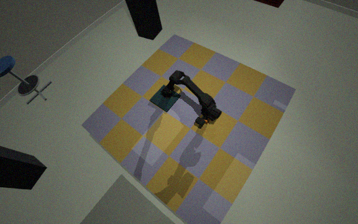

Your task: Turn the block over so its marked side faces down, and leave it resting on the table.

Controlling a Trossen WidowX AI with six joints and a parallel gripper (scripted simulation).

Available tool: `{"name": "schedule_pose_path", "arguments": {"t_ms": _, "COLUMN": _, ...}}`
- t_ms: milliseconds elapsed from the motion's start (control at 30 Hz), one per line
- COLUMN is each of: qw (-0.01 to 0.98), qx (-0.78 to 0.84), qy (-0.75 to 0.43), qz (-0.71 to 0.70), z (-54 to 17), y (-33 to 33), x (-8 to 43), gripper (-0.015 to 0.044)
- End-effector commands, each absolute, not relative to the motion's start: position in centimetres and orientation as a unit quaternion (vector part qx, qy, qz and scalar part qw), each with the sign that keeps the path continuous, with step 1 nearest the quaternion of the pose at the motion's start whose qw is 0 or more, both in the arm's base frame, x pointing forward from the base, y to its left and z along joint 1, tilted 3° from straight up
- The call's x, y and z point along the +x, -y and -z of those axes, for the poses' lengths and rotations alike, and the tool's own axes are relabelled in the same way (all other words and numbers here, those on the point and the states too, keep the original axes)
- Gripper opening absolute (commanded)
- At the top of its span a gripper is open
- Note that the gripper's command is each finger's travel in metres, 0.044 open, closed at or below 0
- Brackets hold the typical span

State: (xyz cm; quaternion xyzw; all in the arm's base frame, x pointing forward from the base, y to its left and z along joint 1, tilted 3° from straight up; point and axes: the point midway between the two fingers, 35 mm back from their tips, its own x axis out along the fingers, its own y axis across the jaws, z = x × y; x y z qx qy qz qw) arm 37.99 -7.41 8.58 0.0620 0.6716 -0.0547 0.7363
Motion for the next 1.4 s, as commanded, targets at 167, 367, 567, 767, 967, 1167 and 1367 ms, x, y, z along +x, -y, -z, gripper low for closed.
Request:
{"name": "schedule_pose_path", "arguments": {"t_ms": 167, "qw": 0.736, "qx": 0.060, "qy": -0.672, "qz": 0.056, "z": -8.3, "y": 7.5, "x": 38.0, "gripper": 0.0230}}
{"name": "schedule_pose_path", "arguments": {"t_ms": 367, "qw": 0.736, "qx": 0.060, "qy": -0.672, "qz": 0.056, "z": -8.3, "y": 7.5, "x": 38.0, "gripper": 0.0170}}
{"name": "schedule_pose_path", "arguments": {"t_ms": 567, "qw": 0.736, "qx": 0.060, "qy": -0.672, "qz": 0.056, "z": -8.3, "y": 7.5, "x": 38.0, "gripper": 0.0130}}
{"name": "schedule_pose_path", "arguments": {"t_ms": 767, "qw": 0.736, "qx": 0.060, "qy": -0.672, "qz": 0.056, "z": -8.3, "y": 7.5, "x": 38.0, "gripper": 0.0090}}
{"name": "schedule_pose_path", "arguments": {"t_ms": 967, "qw": 0.736, "qx": 0.060, "qy": -0.672, "qz": 0.056, "z": -10.4, "y": 7.5, "x": 37.8, "gripper": 0.0000}}
{"name": "schedule_pose_path", "arguments": {"t_ms": 1167, "qw": 0.736, "qx": 0.060, "qy": -0.672, "qz": 0.056, "z": -11.3, "y": 7.5, "x": 37.7, "gripper": 0.0000}}
{"name": "schedule_pose_path", "arguments": {"t_ms": 1367, "qw": 0.748, "qx": 0.060, "qy": -0.658, "qz": 0.058, "z": -11.2, "y": 7.5, "x": 37.8, "gripper": 0.0000}}
